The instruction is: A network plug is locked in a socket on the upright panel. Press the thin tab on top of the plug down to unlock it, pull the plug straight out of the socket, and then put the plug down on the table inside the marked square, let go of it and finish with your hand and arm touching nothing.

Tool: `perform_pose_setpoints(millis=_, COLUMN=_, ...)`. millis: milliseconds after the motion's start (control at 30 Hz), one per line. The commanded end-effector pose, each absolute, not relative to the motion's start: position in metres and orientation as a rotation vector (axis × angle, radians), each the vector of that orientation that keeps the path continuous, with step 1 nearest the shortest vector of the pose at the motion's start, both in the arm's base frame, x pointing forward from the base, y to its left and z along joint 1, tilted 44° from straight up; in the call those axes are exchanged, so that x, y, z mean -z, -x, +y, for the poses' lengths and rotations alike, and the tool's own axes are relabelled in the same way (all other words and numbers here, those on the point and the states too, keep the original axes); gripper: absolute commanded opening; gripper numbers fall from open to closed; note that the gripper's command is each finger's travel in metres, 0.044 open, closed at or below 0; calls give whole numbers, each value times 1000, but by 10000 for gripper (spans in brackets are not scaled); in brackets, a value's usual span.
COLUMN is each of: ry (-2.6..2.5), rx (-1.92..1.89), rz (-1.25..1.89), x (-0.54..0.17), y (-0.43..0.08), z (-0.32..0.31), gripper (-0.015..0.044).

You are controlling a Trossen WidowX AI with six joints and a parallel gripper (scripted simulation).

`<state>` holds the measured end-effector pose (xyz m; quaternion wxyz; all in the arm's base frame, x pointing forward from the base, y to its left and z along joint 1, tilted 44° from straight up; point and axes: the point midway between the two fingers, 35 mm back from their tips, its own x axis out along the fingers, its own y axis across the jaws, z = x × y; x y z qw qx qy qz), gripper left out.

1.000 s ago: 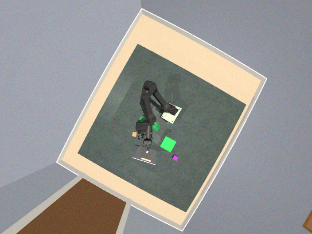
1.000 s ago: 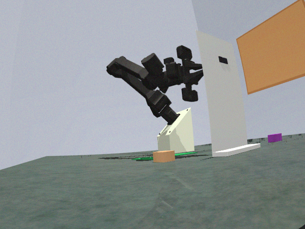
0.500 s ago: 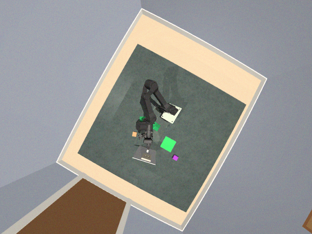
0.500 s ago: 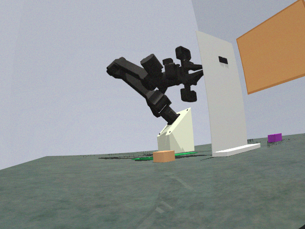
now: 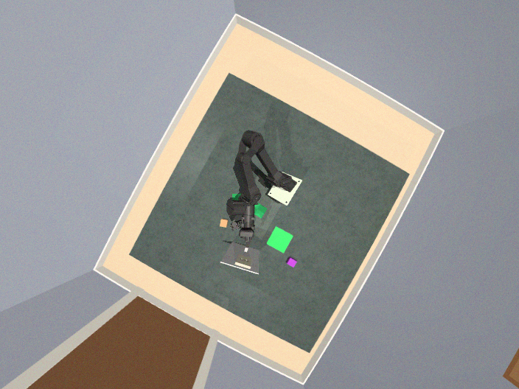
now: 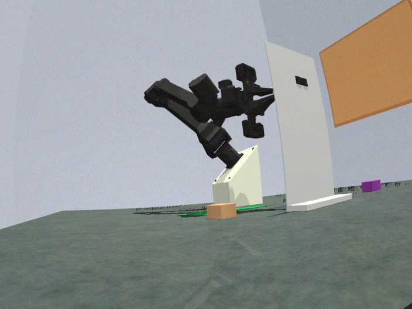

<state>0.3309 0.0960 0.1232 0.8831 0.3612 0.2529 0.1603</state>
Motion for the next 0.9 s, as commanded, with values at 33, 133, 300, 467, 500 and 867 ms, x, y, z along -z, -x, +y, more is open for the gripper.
perform_pose_setpoints(millis=33, ry=-748, rx=-344, rz=522, x=-126, y=-328, z=96, gripper=0)
perform_pose_setpoints(millis=133, ry=-748, rx=-344, rz=522, x=-126, y=-326, z=96, gripper=0)
perform_pose_setpoints(millis=300, ry=-748, rx=-344, rz=522, x=-126, y=-324, z=95, gripper=0)
perform_pose_setpoints(millis=467, ry=-748, rx=-344, rz=522, x=-126, y=-322, z=95, gripper=0)
perform_pose_setpoints(millis=500, ry=-748, rx=-344, rz=522, x=-126, y=-322, z=95, gripper=0)
perform_pose_setpoints(millis=867, ry=-748, rx=-343, rz=522, x=-127, y=-317, z=94, gripper=0)
